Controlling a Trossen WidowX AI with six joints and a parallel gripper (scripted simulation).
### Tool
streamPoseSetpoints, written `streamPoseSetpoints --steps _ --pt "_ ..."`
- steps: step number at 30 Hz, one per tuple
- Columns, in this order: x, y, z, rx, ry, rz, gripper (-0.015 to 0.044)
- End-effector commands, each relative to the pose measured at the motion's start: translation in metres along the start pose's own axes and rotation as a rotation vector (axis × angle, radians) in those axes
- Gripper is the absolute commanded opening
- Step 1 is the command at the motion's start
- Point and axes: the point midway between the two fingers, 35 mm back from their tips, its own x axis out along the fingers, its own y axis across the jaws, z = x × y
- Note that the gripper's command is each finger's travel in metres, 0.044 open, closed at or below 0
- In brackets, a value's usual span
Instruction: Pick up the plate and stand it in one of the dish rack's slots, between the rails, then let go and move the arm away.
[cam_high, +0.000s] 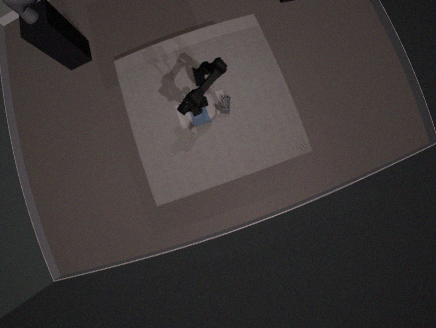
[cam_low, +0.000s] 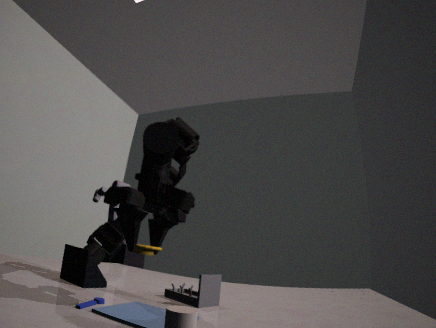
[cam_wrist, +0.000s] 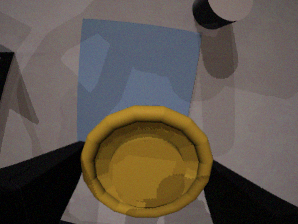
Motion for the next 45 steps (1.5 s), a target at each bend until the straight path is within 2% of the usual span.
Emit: streamPoseSetpoints --steps 1,22,45 --pt "-0.005 0.016 0.001 0.085 -0.001 -0.006 0.0000" --pt "-0.018 0.131 -0.012 0.811 -0.039 -0.008 0.0000" --pt "-0.008 0.233 -0.066 1.597 -0.058 0.045 0.0000"
